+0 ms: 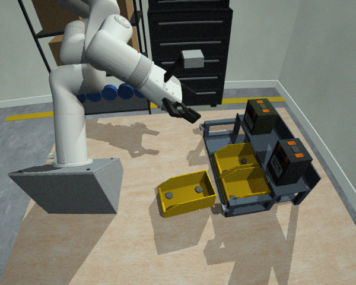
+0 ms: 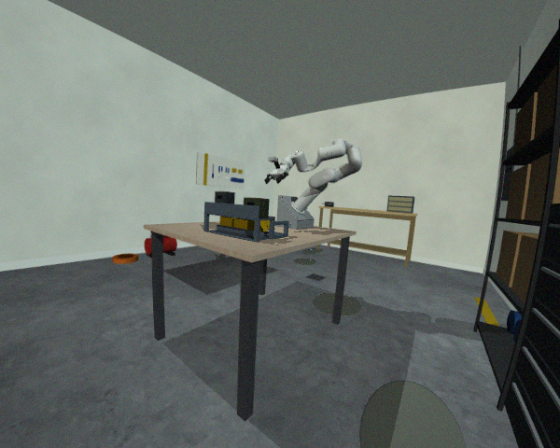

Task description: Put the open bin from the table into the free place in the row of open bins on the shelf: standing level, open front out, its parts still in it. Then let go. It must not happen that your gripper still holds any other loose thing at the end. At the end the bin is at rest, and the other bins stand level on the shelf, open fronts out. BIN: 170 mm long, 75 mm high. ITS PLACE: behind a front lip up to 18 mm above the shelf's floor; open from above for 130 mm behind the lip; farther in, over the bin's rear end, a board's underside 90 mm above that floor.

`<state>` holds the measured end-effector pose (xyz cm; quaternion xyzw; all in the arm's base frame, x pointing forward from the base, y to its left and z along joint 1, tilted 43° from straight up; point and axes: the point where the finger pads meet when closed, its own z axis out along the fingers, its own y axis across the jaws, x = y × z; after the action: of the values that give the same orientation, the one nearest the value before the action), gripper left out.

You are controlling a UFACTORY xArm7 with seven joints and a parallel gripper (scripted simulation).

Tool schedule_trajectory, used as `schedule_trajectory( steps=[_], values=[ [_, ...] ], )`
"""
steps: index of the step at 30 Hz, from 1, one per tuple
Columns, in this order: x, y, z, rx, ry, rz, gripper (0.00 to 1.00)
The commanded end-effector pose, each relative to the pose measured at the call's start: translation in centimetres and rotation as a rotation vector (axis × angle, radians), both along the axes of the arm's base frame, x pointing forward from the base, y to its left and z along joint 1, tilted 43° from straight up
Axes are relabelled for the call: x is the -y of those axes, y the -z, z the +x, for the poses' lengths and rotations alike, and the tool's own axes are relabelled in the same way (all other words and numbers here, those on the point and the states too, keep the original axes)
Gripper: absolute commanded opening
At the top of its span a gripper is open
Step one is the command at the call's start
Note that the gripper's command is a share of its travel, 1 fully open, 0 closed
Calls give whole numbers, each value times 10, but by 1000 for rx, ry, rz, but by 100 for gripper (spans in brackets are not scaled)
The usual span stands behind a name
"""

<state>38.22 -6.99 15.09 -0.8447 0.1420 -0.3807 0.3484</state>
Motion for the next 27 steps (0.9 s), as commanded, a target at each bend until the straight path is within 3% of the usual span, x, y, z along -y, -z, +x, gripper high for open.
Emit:
schedule_trajectory(
  steps=[1,17,22,27],
  values=[
    [1,-1,1,2,2,-1,100],
    [-1,1,1,2,2,-1,100],
    [-17,-9,52,-165,172,102,100],
    [-17,-9,52,-165,172,102,100]
  ],
)
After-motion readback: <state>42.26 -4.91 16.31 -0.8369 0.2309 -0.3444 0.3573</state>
